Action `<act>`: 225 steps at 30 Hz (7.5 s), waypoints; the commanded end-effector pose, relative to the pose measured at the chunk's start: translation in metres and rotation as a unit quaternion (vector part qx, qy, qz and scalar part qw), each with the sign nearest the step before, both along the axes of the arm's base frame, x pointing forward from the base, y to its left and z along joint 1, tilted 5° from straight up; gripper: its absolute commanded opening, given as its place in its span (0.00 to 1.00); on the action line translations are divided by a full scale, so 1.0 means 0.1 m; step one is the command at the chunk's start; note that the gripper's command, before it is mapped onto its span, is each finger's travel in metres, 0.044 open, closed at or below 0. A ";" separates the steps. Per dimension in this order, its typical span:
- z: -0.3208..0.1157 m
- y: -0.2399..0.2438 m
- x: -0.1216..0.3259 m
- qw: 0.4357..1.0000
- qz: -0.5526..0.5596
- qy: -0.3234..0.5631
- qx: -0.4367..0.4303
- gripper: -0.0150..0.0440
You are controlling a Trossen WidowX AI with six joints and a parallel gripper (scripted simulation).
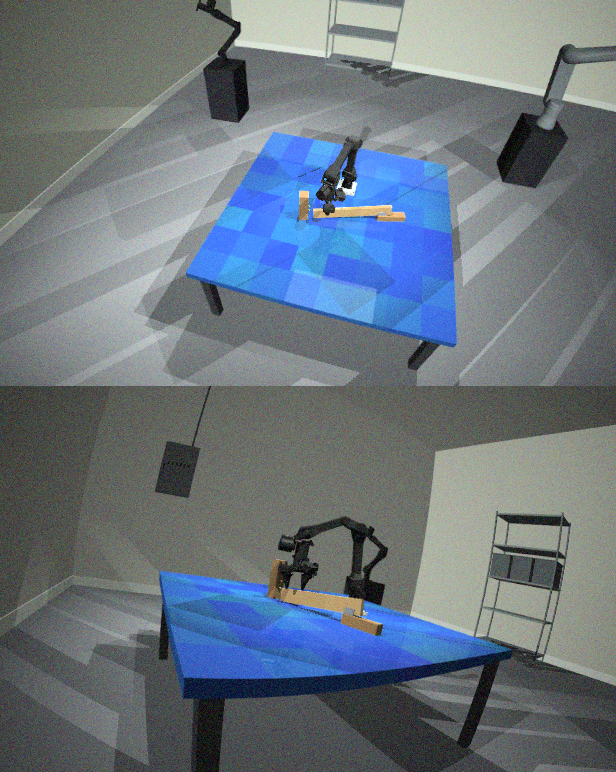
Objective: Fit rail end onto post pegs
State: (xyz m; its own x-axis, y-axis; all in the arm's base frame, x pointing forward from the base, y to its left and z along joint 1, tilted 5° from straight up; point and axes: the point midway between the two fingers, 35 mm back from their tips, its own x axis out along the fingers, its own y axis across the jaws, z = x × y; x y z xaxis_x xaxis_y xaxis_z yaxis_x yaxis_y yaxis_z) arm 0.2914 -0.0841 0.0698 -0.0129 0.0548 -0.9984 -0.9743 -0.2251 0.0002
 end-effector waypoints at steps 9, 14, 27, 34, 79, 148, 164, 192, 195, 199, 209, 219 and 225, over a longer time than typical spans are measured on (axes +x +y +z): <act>-0.21 0.02 -0.01 1.000 0.002 0.002 0.003 1.00; -0.29 0.03 -0.02 1.000 0.002 0.002 0.003 1.00; -0.49 0.04 -0.04 1.000 0.002 0.003 0.003 1.00; -0.50 0.05 -0.04 1.000 0.002 0.003 0.003 0.78; -0.41 0.04 -0.03 1.000 0.002 0.003 0.003 0.25; -0.14 0.02 -0.01 1.000 0.002 0.002 0.003 0.25; -0.13 0.02 -0.02 1.000 0.002 0.002 0.003 0.25; -0.16 0.01 -0.02 1.000 0.002 0.002 0.003 0.25; -0.15 0.00 -0.02 1.000 0.002 0.002 0.003 0.25; -0.15 -0.02 -0.02 1.000 0.002 0.002 0.002 0.25; -0.14 -0.04 -0.01 1.000 0.002 0.002 0.002 0.25; -0.13 -0.07 0.00 1.000 0.002 0.002 0.002 0.25; -0.14 -0.09 0.01 1.000 0.002 0.002 0.002 0.25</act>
State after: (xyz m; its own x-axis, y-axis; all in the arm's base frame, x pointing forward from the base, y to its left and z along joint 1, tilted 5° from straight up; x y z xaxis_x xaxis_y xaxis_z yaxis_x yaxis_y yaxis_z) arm 0.2903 -0.0904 0.0546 -0.0248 0.0617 -0.9978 -0.9736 -0.2281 0.0101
